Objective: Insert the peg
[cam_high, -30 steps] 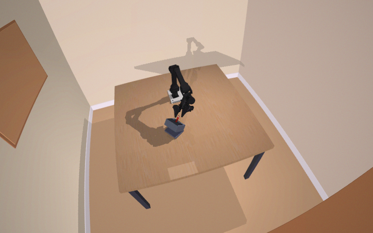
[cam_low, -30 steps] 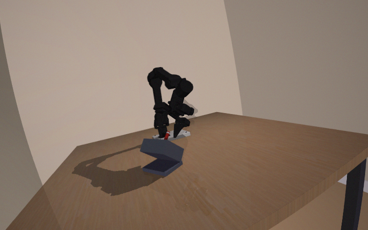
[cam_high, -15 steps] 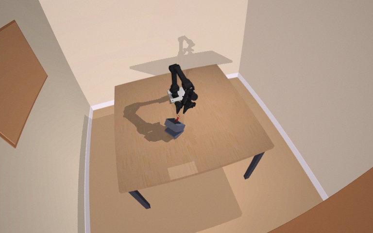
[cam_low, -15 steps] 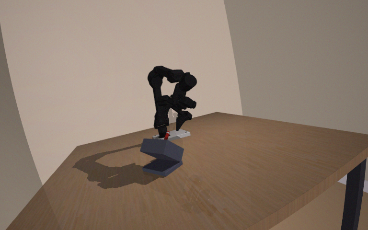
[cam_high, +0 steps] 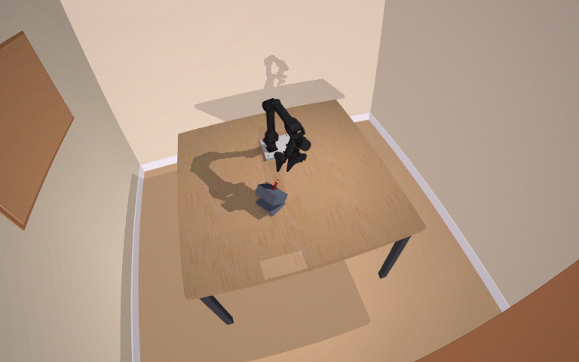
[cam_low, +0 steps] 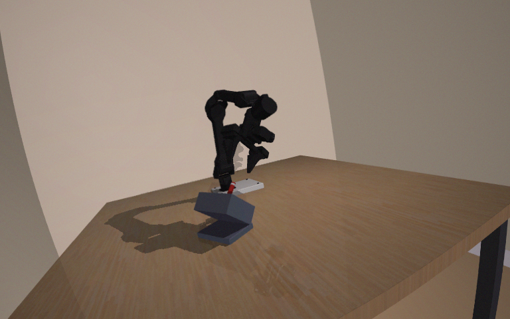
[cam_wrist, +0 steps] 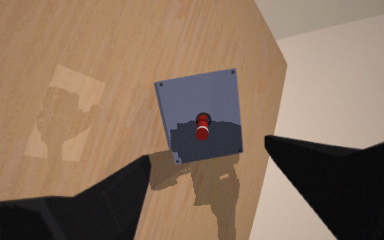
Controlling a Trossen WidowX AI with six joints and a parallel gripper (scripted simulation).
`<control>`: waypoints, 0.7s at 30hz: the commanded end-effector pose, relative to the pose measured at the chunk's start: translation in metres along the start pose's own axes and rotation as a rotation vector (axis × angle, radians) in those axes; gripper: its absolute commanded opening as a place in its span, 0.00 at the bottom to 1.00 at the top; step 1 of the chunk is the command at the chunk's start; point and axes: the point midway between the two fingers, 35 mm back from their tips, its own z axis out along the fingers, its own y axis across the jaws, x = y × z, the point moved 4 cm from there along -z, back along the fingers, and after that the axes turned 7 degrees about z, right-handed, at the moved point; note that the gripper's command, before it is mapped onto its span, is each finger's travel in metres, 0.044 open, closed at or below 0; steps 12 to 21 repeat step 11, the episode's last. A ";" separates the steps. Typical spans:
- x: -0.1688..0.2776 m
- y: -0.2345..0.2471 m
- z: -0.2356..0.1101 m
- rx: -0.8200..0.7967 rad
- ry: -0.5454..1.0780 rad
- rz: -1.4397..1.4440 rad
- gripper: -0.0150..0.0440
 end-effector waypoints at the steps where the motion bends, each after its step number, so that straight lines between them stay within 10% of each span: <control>1: 0.000 -0.001 -0.007 0.004 -0.003 0.008 1.00; 21: 0.000 0.000 -0.014 0.004 -0.003 0.008 1.00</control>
